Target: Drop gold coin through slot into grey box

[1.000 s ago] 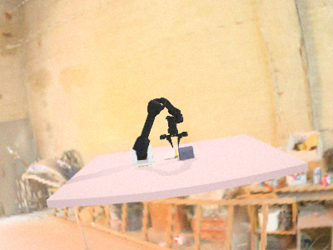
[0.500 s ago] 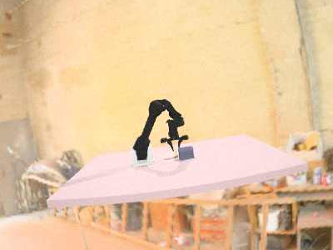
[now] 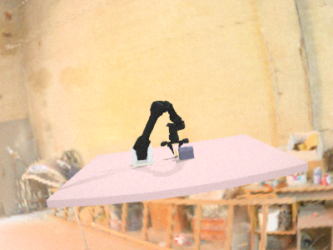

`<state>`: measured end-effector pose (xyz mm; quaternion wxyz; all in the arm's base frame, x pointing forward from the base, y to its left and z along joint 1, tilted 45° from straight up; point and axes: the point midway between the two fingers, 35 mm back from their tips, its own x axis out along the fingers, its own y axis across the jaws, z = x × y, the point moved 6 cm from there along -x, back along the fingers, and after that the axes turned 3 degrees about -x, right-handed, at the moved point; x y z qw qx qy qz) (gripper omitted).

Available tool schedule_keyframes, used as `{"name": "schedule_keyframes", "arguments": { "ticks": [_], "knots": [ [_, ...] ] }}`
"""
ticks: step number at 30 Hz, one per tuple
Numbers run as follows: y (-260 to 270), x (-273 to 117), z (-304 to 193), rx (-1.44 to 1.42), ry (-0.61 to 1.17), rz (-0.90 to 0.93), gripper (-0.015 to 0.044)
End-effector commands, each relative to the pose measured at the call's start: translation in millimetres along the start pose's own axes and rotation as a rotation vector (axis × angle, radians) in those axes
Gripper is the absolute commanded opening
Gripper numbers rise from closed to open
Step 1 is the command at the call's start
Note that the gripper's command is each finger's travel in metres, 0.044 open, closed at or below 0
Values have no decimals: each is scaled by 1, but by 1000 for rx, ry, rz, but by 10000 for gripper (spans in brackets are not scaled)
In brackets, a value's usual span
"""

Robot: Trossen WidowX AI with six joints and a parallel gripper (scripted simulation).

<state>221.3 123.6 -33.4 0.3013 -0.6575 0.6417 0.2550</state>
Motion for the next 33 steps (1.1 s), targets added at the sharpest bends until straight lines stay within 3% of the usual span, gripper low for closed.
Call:
{"name": "schedule_keyframes", "arguments": {
  "ticks": [1, 5, 17, 33],
  "knots": [
    [2, 5, -1, -7, 9, 3, 108],
    [2, 5, -1, -7, 9, 3, 3],
    [2, 3, -1, -5, 7, 0, 0],
    [0, -32, 2, 1, -4, -7, 0]
  ]
}}
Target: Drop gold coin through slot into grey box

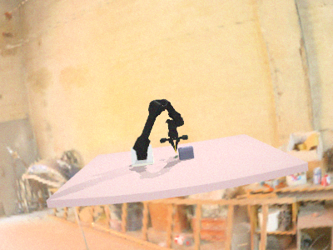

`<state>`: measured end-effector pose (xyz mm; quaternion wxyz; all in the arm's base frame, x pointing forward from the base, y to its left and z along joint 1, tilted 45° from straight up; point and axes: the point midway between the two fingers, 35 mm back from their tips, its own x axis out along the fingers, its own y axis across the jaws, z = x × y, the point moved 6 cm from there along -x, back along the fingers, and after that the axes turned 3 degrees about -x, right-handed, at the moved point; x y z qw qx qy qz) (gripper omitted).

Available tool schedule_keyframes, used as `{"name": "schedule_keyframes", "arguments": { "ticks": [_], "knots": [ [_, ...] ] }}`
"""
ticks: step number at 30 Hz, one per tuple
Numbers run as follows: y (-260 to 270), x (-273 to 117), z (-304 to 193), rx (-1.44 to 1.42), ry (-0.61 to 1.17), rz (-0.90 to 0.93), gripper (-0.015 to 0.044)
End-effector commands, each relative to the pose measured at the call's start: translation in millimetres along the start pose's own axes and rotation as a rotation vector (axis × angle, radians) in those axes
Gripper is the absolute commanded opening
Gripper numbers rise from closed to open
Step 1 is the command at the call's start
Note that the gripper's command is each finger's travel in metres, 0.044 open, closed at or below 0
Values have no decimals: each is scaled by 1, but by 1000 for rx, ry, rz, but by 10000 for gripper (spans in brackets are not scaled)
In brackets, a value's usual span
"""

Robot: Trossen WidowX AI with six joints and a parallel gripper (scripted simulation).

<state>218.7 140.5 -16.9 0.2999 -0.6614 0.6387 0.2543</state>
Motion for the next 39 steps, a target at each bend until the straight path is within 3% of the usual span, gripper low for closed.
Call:
{"name": "schedule_keyframes", "arguments": {
  "ticks": [1, 26, 39],
  "knots": [
    [-2, -11, 1, 5, -7, 2, 0],
    [-1, -67, -2, 2, 4, 13, 0],
    [-3, -67, -4, 430, 6, 11, 0]
  ]
}}
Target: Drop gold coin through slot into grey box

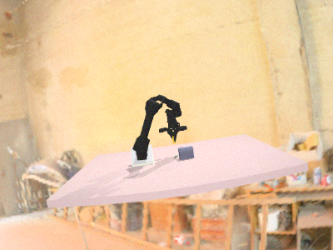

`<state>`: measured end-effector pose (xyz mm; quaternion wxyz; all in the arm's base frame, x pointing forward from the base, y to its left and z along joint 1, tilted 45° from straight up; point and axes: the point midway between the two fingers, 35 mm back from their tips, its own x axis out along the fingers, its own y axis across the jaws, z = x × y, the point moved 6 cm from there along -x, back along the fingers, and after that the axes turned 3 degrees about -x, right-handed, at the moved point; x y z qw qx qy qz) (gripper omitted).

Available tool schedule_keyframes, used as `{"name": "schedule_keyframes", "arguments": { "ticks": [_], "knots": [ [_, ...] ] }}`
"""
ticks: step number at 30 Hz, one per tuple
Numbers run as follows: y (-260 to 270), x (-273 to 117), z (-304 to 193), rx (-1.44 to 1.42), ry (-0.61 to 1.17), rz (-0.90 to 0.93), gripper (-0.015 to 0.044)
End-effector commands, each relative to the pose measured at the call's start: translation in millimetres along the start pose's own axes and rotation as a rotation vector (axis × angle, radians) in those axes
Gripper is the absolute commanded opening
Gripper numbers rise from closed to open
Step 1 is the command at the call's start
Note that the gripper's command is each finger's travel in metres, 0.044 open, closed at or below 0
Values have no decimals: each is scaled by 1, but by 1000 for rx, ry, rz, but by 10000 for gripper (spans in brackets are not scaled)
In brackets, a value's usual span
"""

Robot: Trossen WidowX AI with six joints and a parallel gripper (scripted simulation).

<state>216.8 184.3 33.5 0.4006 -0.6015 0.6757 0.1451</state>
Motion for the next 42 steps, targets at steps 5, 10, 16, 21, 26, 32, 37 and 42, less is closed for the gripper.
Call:
{"name": "schedule_keyframes", "arguments": {
  "ticks": [5, 10, 16, 21, 26, 32, 37, 42],
  "knots": [
    [-2, -1, -1, 274, -1, 3, 0],
    [-3, -1, -2, 448, 0, 3, 0],
    [-4, -1, -3, 656, 0, 3, 0],
    [-5, -2, -3, 829, 0, 3, 0],
    [-6, -2, -4, 997, 1, 3, 0],
    [-6, -2, -4, 1020, 1, 3, 0],
    [-13, -2, -8, 1019, -1, 5, 0],
    [-24, -3, -14, 1018, -2, 6, 0]
  ]
}}
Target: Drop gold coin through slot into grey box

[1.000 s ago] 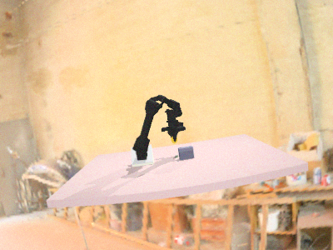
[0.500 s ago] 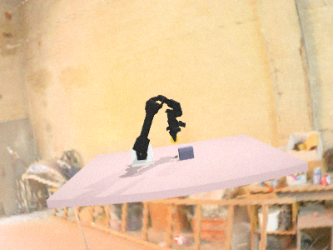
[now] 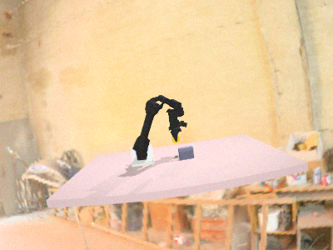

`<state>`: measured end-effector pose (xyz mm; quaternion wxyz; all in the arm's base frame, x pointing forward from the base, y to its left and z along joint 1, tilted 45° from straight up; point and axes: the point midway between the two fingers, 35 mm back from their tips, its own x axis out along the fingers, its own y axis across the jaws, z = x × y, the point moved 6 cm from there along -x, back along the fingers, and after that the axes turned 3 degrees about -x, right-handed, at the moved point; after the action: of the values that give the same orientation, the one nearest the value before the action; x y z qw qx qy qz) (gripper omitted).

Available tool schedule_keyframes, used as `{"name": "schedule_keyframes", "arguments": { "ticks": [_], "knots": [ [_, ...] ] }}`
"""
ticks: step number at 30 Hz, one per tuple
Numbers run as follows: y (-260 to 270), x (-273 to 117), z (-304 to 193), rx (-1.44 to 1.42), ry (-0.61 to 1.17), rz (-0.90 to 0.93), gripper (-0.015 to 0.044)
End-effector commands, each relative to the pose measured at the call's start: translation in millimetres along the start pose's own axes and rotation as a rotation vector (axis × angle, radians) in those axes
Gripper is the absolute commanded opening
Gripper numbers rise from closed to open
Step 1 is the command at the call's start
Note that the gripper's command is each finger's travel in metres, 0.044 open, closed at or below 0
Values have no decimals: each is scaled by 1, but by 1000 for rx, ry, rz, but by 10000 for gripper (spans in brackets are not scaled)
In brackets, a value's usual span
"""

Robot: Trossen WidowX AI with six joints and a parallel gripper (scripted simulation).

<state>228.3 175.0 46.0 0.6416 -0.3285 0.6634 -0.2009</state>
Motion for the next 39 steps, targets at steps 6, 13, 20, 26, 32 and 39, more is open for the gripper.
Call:
{"name": "schedule_keyframes", "arguments": {
  "ticks": [6, 13, 20, 26, 32, 39],
  "knots": [
    [-20, -2, 12, 2, -5, 2, 0],
    [-37, -2, 19, 2, -5, 2, 0],
    [-53, -2, 25, 3, -5, 1, 0],
    [-68, -2, 30, 3, -5, -1, 0],
    [-83, -1, 34, 4, -4, -4, 0],
    [-96, 0, 37, 5, -3, -8, 0]
  ]
}}
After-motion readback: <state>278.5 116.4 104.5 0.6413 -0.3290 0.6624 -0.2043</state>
